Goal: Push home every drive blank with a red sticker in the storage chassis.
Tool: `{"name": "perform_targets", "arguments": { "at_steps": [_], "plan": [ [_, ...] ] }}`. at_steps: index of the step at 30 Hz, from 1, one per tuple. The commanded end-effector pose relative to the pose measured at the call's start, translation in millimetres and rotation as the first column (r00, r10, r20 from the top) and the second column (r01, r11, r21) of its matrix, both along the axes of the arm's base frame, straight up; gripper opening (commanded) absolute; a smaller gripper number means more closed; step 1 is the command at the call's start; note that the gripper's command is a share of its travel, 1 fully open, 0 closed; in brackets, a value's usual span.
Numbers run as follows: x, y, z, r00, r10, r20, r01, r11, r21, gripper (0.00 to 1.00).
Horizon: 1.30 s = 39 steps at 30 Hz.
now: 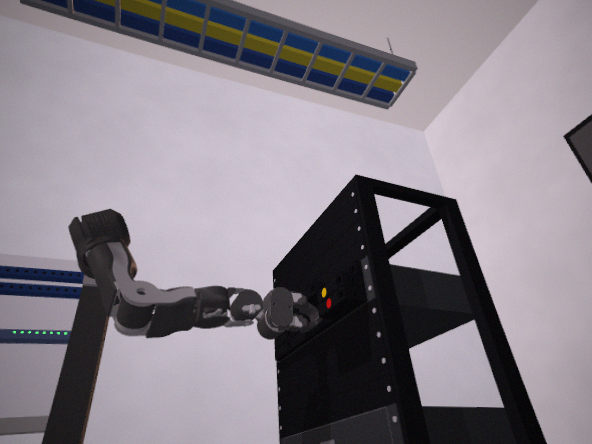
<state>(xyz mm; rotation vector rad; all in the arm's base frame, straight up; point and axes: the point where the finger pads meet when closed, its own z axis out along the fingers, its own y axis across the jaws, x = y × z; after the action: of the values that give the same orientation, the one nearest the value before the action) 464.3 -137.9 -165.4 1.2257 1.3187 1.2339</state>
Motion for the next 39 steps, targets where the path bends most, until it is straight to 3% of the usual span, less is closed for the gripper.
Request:
{"name": "perform_targets", "arguments": {
  "at_steps": [1, 39],
  "plan": [
    [4.3, 6.4, 18.5, 0.998, 0.020, 0.056, -0.020, 1.000, 0.004, 0.00],
    [7.5, 7.4, 19.2, 0.998, 0.020, 0.053, -0.020, 1.000, 0.004, 0.00]
  ]
}}
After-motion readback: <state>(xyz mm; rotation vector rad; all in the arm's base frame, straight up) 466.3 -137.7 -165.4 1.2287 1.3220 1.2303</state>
